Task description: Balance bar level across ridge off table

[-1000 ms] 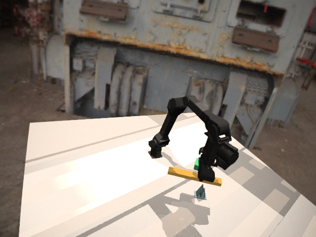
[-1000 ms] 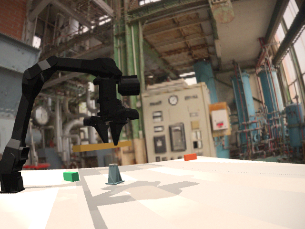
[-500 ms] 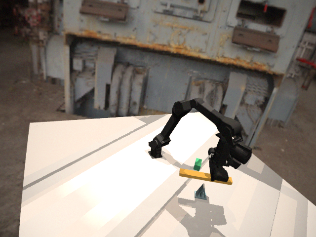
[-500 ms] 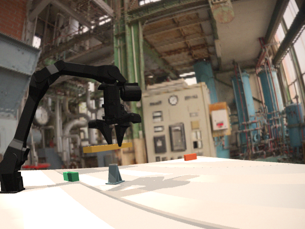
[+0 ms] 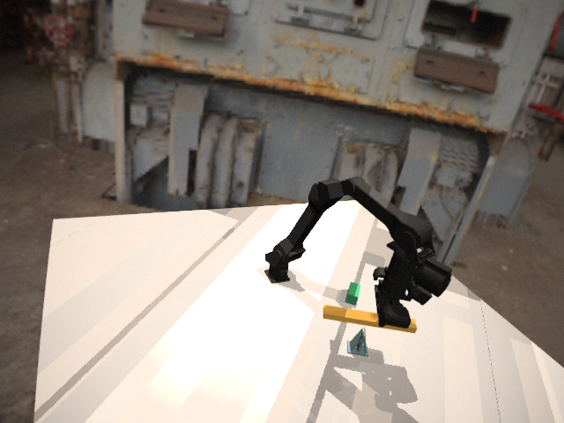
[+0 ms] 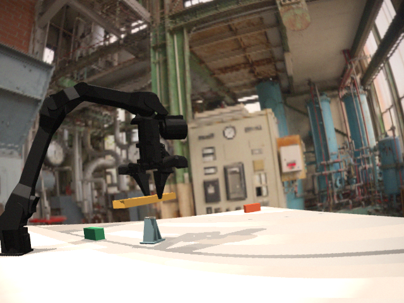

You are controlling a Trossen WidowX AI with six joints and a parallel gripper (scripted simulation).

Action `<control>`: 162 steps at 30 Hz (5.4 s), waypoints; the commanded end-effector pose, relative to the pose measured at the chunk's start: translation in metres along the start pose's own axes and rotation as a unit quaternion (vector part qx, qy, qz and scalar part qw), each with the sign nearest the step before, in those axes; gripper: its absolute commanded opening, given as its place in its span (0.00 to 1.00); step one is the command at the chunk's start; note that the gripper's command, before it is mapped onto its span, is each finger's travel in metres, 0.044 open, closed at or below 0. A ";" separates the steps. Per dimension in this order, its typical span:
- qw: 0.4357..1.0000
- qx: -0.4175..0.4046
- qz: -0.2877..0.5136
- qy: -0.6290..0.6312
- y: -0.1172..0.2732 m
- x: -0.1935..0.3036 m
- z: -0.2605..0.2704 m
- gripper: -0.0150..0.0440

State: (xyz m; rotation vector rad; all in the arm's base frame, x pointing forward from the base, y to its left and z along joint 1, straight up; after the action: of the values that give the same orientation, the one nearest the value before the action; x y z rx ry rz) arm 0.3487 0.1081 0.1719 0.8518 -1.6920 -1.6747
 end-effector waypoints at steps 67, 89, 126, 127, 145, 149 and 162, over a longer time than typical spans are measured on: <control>1.000 -0.001 -0.002 -0.003 -0.033 0.001 0.001 0.25; 1.000 -0.001 -0.002 -0.003 -0.035 0.001 0.001 0.25; 1.000 -0.001 -0.002 -0.003 -0.038 0.001 0.001 0.25; 1.000 -0.001 -0.002 -0.003 -0.038 0.001 0.001 0.25; 1.000 -0.001 -0.002 -0.003 -0.040 0.001 0.001 0.25; 1.000 -0.001 -0.002 -0.003 -0.040 0.001 0.001 0.25; 1.000 -0.001 -0.002 -0.003 -0.040 0.001 0.001 0.25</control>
State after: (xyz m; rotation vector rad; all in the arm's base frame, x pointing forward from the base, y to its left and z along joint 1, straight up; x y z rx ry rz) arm 0.3479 0.1076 0.1327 0.8535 -1.6936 -1.6761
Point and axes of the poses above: the point midway between the two fingers, 35 mm back from their tips, its own y axis back along the fingers, its own z axis across the jaws, x = y × z, the point moved 2 cm from there along y, back along the fingers, and after that the axes turned 7 degrees about -y, right-handed, at the moved point
